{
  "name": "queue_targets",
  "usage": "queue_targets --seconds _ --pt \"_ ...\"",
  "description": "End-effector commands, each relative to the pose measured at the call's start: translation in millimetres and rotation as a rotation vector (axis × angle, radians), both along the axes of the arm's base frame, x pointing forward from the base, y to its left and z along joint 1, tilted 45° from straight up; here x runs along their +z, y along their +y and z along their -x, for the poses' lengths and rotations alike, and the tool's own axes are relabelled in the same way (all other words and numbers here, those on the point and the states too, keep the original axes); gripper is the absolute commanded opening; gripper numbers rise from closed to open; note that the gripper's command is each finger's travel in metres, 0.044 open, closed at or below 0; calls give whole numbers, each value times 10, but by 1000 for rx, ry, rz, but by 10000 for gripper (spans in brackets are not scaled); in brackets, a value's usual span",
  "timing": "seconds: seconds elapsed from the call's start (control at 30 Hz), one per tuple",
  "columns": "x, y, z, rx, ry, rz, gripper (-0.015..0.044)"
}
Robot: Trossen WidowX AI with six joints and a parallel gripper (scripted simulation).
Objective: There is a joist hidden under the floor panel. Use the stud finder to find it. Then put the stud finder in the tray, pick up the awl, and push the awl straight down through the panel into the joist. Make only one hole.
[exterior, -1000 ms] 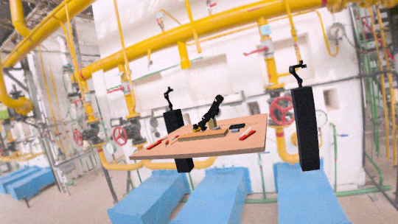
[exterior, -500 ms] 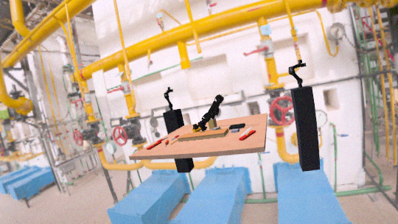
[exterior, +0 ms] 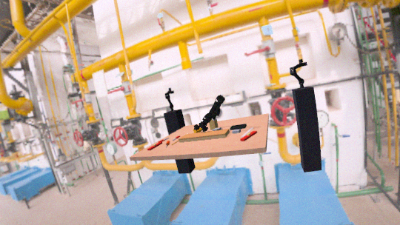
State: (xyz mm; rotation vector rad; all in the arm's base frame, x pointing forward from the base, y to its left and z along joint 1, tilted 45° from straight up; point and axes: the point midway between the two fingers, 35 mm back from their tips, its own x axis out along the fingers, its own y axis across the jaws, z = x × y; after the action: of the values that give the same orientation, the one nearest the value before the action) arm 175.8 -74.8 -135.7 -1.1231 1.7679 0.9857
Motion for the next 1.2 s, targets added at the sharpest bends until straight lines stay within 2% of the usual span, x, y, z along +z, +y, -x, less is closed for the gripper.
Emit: queue_targets --seconds 0.0,1.17 --pt "-8 30 -9 1 -4 -18 378" --pt "6 55 -19 1 -4 -18 378"
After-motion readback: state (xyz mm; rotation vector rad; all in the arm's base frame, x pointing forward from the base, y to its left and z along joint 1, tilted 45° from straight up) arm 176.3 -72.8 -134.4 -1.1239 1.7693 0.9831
